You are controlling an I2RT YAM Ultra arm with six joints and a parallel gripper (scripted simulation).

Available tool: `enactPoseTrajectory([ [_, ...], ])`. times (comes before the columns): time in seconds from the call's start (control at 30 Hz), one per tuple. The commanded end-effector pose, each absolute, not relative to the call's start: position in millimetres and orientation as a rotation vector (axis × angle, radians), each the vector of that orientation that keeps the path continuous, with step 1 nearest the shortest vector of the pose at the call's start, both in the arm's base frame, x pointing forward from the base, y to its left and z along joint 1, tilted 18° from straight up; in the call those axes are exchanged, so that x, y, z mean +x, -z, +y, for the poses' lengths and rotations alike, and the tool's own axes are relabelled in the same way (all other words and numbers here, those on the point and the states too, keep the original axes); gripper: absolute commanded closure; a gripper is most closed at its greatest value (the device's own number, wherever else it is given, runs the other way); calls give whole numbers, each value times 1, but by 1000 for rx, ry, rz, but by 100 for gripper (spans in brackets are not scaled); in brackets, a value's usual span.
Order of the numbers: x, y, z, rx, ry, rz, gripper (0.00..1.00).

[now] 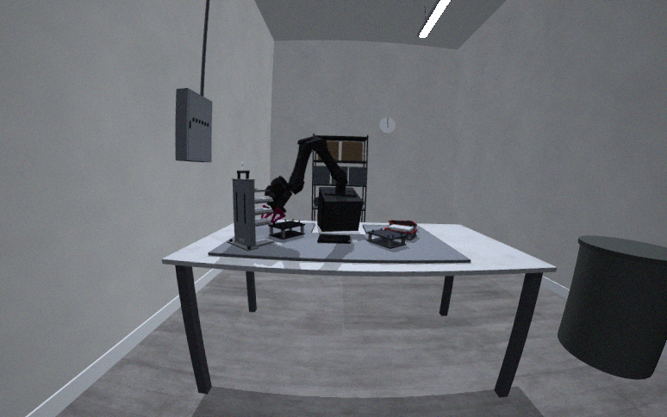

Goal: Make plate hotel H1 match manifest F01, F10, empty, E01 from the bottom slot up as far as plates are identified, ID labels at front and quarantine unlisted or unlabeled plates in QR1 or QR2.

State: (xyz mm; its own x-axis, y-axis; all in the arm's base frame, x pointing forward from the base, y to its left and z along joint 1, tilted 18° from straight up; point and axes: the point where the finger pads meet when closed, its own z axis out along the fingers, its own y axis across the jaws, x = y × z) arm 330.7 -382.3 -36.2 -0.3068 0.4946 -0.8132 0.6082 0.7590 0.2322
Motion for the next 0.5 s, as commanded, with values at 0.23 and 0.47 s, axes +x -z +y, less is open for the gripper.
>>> enactPoseTrajectory([
  [0.23,330,31,-385,830,155,1956,14],
  [0.47,325,32,-381,830,155,1956,14],
])
